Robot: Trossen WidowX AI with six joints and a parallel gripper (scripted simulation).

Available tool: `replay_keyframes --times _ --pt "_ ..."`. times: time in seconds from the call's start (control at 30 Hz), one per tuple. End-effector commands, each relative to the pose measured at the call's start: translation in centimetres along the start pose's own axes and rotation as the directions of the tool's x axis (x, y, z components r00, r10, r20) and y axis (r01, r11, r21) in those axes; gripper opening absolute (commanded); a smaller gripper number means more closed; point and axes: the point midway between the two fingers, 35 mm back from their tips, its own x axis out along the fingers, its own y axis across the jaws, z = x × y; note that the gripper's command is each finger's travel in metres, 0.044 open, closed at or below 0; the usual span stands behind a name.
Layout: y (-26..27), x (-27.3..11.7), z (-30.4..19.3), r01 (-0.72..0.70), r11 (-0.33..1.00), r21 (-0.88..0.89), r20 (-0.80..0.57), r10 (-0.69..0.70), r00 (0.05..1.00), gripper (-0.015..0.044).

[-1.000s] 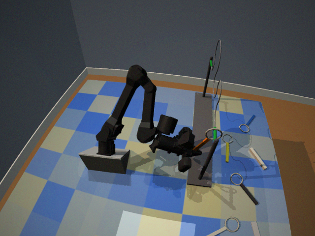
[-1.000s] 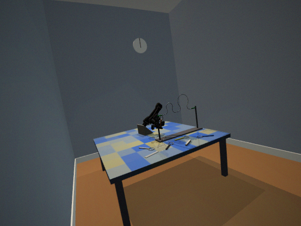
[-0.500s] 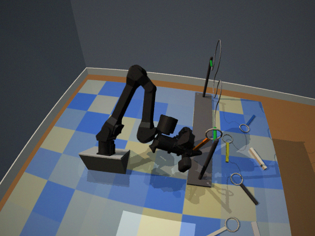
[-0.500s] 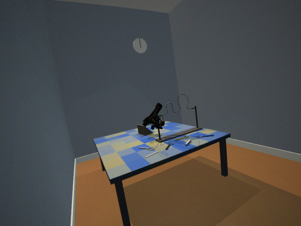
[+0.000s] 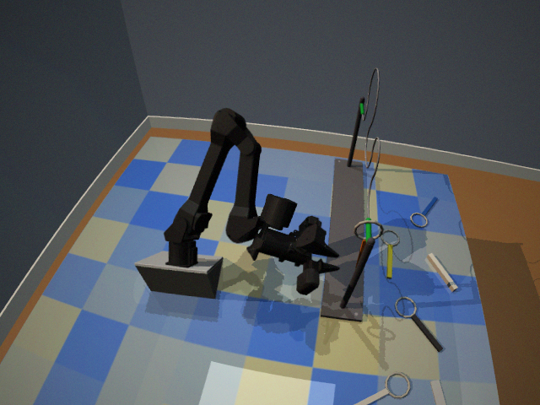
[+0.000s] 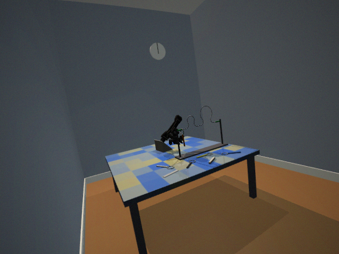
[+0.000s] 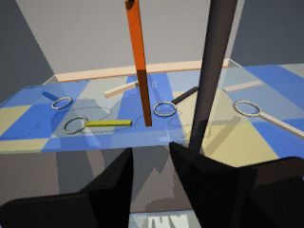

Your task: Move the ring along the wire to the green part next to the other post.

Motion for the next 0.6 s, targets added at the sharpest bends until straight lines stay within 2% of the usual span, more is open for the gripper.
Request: replay_keyframes --times 0.0,0.13,0.57 --pt "0.2 -1.4 0.1 -0.004 1.000 -0.005 0.002 0.004 1.000 0.0160" --pt "0.1 -2.8 -0.1 -0.002 1.000 -0.003 0.002 0.002 1.000 0.0160" --pt "0.1 -2.9 -0.1 -0.002 1.000 -0.003 0.002 0.002 1.000 0.0160"
